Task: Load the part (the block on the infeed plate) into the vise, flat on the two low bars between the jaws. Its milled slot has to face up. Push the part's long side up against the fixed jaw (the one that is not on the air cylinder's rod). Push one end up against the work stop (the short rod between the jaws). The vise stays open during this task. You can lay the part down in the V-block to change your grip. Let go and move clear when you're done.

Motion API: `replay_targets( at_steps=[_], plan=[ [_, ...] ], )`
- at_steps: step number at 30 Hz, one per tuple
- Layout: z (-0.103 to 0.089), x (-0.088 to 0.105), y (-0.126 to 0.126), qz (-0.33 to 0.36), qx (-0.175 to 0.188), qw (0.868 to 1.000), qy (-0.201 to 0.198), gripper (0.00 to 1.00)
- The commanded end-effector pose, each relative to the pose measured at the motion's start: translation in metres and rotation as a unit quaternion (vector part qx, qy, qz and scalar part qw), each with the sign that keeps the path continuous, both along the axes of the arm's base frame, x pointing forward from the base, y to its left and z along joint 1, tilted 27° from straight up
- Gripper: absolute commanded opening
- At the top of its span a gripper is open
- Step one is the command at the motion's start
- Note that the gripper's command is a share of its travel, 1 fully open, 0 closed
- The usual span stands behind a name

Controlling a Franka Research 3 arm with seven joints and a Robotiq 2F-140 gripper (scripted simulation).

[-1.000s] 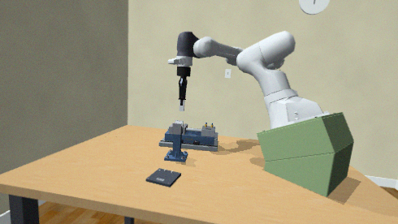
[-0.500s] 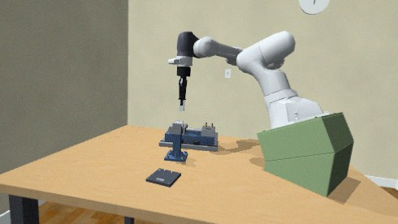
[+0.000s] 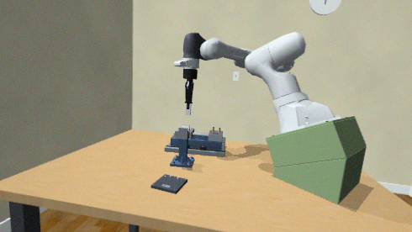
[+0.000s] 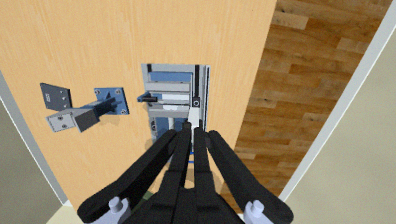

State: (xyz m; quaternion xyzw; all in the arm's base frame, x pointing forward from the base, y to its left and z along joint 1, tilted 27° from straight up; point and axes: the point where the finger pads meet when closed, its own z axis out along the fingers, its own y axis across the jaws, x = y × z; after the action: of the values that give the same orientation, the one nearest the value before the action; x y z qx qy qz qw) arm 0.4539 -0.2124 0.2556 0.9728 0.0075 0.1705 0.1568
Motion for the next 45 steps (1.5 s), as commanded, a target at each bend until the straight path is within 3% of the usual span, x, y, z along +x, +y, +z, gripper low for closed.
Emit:
replay_targets(
  at_steps=[1,45],
  plan=[
    [0.0,0.0,-0.002,0.002,-0.002,1.0,0.0,0.0],
    [-0.041,0.018,-0.017,0.002,-0.001,1.0,0.0,0.0]
  ],
)
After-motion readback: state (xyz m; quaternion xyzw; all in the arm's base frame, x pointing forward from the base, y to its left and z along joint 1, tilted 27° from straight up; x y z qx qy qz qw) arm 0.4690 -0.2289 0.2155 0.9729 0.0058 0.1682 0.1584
